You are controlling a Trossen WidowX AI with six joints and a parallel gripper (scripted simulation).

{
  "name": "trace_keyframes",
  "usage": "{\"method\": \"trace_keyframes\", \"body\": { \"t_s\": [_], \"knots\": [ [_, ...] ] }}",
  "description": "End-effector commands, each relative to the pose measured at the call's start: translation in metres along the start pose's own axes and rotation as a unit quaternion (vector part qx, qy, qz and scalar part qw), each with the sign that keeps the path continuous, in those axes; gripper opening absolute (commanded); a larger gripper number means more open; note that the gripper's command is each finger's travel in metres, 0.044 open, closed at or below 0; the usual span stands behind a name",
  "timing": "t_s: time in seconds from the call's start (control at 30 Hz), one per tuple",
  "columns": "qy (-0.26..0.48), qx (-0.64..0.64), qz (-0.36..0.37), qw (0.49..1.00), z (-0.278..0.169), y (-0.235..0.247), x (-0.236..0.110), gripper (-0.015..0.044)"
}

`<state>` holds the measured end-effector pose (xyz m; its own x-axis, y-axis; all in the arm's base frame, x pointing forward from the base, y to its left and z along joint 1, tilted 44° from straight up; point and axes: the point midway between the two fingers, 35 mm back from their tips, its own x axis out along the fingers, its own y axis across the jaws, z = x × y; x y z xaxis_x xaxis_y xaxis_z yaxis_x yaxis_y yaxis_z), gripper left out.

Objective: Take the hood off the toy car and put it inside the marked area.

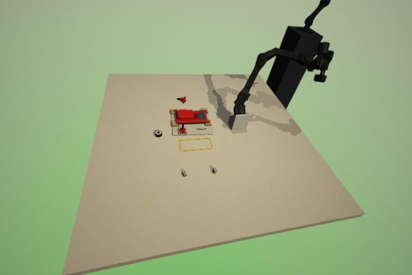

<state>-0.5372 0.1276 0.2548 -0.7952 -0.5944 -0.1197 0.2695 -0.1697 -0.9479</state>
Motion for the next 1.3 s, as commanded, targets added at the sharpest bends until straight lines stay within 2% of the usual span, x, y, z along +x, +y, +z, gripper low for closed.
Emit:
{"method": "trace_keyframes", "body": {
  "t_s": [0.0,0.37,0.63,0.93,1.27],
  "knots": [
    [0.002,0.002,0.0,1.0,-0.001,0.0,-0.001,0.044],
    [0.137,0.115,-0.022,0.984,-0.058,0.003,-0.083,0.044],
    [0.249,0.21,-0.046,0.944,-0.1,0.018,-0.158,0.044],
    [0.365,0.316,-0.086,0.871,-0.133,0.043,-0.25,0.044],
    [0.476,0.421,-0.143,0.759,-0.145,0.079,-0.357,0.044]
  ]
}}
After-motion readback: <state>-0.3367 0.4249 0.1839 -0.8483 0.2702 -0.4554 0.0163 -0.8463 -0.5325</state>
